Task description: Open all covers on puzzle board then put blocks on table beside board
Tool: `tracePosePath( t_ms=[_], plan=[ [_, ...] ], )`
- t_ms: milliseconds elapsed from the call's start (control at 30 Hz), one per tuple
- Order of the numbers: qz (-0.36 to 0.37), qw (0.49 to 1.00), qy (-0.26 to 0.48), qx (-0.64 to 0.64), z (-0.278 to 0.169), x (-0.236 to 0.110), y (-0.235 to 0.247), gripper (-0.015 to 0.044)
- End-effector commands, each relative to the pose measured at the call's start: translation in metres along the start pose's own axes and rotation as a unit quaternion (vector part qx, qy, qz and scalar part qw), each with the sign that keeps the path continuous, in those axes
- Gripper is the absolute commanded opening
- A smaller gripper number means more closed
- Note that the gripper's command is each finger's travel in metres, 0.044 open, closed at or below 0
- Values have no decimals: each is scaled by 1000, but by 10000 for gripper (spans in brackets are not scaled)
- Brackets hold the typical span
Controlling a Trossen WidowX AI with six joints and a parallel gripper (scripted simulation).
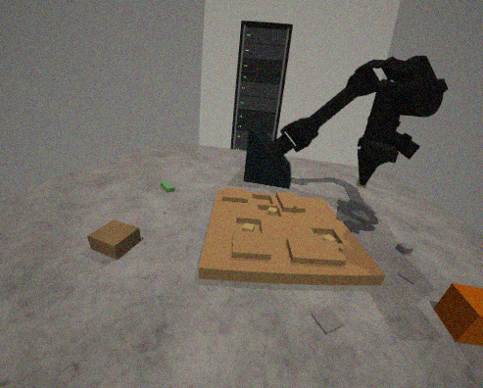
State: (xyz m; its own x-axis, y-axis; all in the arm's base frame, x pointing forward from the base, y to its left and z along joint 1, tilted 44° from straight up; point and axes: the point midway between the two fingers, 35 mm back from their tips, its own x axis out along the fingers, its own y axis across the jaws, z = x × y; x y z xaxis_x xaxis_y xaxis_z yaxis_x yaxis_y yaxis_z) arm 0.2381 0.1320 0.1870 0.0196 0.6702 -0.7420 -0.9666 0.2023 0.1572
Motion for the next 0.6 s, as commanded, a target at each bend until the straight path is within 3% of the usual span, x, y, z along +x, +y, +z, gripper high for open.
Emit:
tracePosePath(
  t_ms=[0, 567],
  plan=[
    [3, 1000, -7, 0, 13, -2, 10, 80],
    [8, 1000, -13, -1, 28, 9, 23, 80]
  ],
)
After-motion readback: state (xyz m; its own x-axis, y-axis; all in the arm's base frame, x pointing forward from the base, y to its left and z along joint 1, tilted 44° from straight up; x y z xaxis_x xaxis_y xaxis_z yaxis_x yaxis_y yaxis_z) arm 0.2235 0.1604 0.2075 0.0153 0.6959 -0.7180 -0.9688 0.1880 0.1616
